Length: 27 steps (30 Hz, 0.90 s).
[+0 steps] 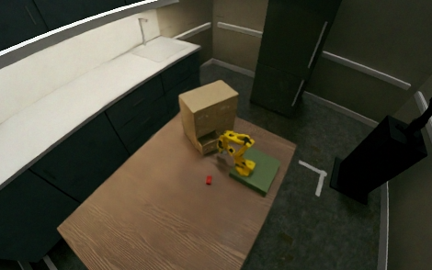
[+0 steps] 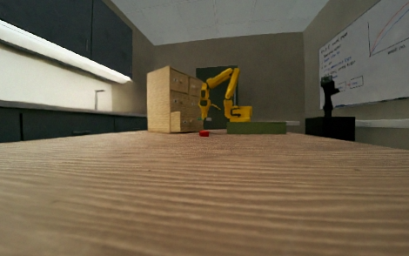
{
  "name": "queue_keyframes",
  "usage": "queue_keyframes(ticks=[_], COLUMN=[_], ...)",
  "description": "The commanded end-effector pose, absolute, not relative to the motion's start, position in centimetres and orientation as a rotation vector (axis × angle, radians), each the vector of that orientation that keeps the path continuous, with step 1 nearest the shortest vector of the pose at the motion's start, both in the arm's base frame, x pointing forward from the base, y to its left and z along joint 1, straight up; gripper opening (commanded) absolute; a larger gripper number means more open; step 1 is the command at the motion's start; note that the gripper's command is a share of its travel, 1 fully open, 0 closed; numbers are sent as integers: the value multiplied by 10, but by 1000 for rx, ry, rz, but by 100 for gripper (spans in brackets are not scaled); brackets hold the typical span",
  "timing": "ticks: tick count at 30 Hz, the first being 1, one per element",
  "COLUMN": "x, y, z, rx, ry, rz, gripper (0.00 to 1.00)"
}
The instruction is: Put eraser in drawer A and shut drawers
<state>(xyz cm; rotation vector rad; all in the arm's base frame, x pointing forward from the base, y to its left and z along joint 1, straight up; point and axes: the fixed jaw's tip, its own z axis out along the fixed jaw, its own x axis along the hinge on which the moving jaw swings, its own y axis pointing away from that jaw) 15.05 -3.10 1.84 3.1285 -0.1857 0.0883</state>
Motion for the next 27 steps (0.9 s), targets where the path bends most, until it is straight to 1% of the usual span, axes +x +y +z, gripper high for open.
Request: queue_keyframes(ticks=[1, 4, 9, 21, 27], x=[148, 148, 148, 148, 148], y=[-32, -32, -32, -32, -32], z=[26, 32, 32, 54, 56], rx=[3122, 3116, 3116, 3085, 3081], ry=[-215, -215, -215, -213, -213], rz=[151, 201, 201, 403, 419], gripper=[0, 0, 0, 0, 0])
